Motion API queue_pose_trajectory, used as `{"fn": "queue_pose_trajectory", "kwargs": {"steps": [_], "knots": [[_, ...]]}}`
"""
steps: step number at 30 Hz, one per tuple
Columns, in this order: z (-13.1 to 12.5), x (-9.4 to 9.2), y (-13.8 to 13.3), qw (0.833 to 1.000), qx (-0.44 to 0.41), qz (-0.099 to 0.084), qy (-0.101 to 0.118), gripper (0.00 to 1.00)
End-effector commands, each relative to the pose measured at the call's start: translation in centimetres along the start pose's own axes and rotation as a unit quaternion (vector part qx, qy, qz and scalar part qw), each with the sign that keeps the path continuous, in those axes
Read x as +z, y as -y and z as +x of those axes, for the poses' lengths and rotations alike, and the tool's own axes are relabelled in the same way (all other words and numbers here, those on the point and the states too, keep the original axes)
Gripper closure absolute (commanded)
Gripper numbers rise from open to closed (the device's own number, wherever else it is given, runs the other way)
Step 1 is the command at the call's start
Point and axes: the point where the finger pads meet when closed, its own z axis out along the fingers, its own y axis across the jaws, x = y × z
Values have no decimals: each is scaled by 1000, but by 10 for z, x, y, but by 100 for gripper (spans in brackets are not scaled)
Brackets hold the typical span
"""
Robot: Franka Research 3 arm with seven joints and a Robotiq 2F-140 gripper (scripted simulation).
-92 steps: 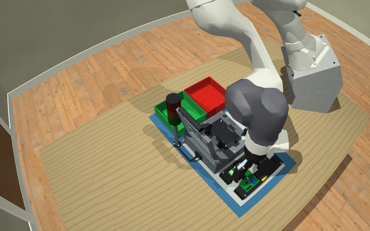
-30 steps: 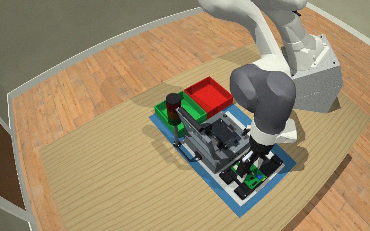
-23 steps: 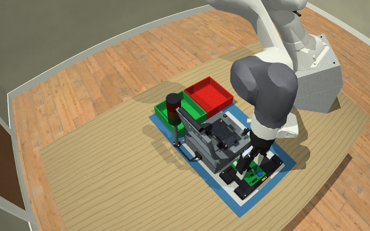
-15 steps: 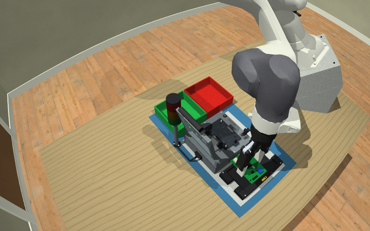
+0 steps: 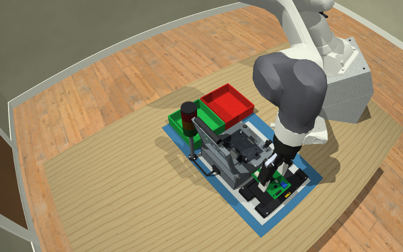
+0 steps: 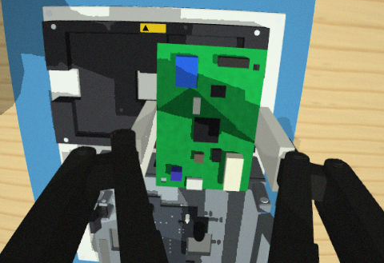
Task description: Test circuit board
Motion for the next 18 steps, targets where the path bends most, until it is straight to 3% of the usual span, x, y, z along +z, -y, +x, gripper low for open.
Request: {"fn": "queue_pose_trajectory", "kwargs": {"steps": [1,18], "knots": [[-1,0,1,1000,-5,1,2,54],[-1,0,1,1000,5,1,2,54]]}}
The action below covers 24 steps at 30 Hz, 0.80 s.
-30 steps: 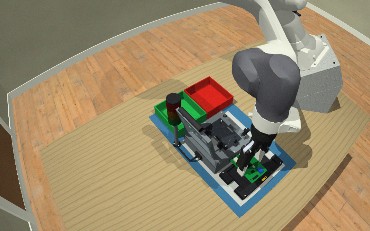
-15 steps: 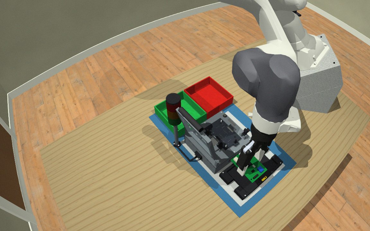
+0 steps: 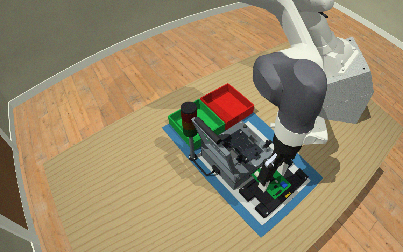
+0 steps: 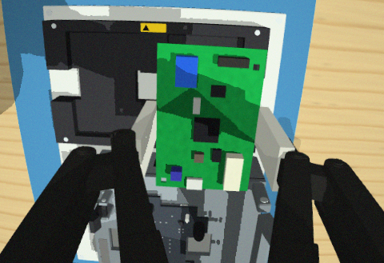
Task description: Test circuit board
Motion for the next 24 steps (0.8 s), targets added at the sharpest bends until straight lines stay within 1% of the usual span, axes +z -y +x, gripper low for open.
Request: {"fn": "queue_pose_trajectory", "kwargs": {"steps": [1,10,16,21,24], "knots": [[-1,0,1,1000,9,1,2,54],[-1,0,1,999,39,1,2,54],[-1,0,1,997,83,1,2,54],[-1,0,1,991,134,0,2,54],[-1,0,1,989,145,0,2,54]]}}
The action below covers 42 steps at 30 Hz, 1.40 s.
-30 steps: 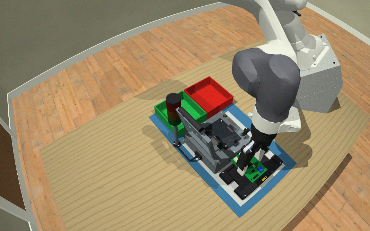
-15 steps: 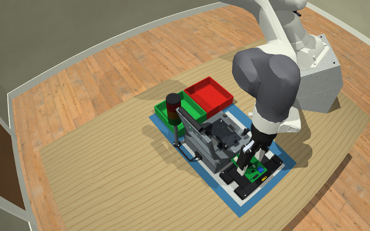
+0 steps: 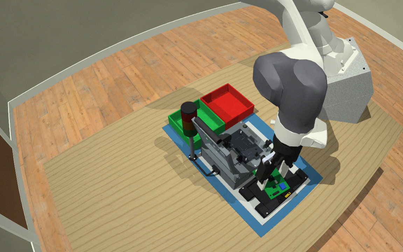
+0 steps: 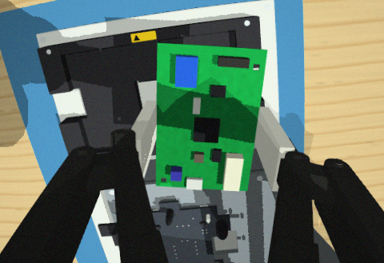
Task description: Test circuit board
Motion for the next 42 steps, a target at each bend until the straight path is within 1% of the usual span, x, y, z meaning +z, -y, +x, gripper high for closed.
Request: {"fn": "queue_pose_trajectory", "kwargs": {"steps": [1,14,16,18,31,33,35,42], "knots": [[0,0,0,997,72,0,0,54],[0,0,0,982,188,0,0,54],[0,0,0,982,188,0,0,54],[0,0,0,976,217,0,0,54],[0,0,0,947,320,0,0,54],[0,0,0,947,320,0,0,54],[0,0,0,937,349,0,0,54],[0,0,0,916,402,0,0,54]]}}
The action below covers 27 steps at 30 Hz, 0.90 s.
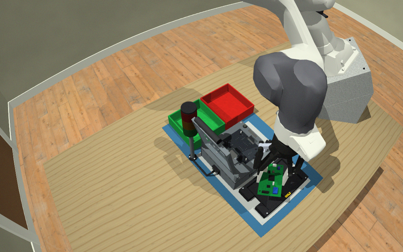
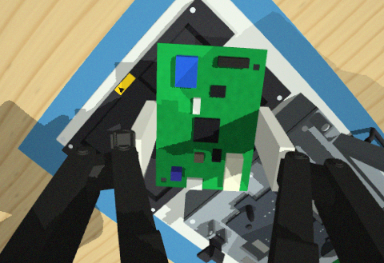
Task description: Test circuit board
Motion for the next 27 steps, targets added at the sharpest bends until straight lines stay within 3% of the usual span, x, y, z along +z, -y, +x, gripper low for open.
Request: {"fn": "queue_pose_trajectory", "kwargs": {"steps": [1,8,27], "knots": [[1,-1,1,996,84,2,-1,54],[1,-1,1,992,125,2,-1,54],[1,-1,1,957,289,2,-1,54]]}}
